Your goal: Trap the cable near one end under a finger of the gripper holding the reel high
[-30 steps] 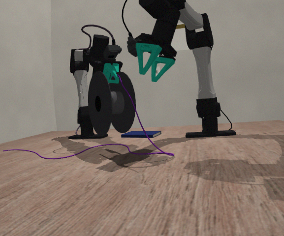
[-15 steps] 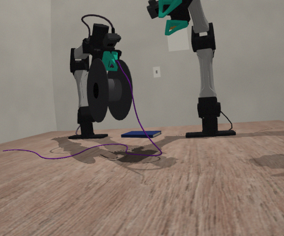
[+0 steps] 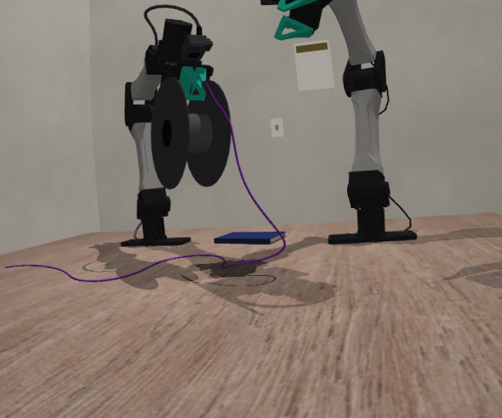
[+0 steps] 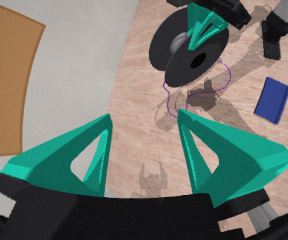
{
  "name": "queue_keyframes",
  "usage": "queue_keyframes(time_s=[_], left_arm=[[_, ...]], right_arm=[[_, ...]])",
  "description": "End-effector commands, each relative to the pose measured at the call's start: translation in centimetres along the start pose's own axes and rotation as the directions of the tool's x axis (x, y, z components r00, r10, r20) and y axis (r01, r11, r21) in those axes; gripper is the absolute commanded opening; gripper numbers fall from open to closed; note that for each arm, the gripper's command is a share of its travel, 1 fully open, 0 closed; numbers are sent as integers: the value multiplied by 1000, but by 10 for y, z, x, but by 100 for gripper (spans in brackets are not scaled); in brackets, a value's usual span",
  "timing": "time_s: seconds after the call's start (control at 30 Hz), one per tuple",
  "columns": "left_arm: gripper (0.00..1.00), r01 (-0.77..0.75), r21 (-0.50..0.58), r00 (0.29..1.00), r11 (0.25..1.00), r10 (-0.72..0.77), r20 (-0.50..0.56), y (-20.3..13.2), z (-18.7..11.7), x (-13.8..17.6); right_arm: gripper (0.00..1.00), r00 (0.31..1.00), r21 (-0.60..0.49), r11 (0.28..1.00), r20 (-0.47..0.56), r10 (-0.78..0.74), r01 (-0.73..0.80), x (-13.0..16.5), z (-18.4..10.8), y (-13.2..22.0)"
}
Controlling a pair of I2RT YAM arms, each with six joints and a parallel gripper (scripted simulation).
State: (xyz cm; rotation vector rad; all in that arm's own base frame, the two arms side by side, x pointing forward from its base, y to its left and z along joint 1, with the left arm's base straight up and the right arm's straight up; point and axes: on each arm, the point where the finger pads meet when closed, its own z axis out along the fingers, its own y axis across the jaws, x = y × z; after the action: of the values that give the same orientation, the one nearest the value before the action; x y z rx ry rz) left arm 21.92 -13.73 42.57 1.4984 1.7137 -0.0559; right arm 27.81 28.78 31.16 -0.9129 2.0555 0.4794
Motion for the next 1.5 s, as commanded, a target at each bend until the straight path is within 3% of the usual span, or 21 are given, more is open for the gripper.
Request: queue_keyframes(time_s=[0.0,0.17,0.37,0.67,0.73,1.1,1.47], left_arm=[[65,224,-118,970,967,-209,126,-6,-55,-35],[65,291,-104,942,951,-266,203,-15,-77,-45],[65,430,-63,845,901,-377,380,-30,-134,-56],[65,515,-22,760,857,-444,475,-38,-168,-59],[65,515,-22,760,857,-444,475,-38,-168,-59],[65,606,117,618,786,-559,552,-41,-203,-55],[65,609,121,612,784,-561,557,-41,-204,-55]], right_arm=[[0,997,12,1000,80,-16,15,-42,-24,1],[0,996,12,1000,87,-16,15,-53,-31,2],[0,996,0,1000,93,-11,11,-67,-39,3],[0,993,1,1000,121,-12,12,-77,-43,3],[0,993,1,1000,121,-12,12,-77,-43,3],[0,993,3,1000,117,-11,10,-84,-44,2],[0,991,4,1000,131,-13,13,-101,-58,3]])
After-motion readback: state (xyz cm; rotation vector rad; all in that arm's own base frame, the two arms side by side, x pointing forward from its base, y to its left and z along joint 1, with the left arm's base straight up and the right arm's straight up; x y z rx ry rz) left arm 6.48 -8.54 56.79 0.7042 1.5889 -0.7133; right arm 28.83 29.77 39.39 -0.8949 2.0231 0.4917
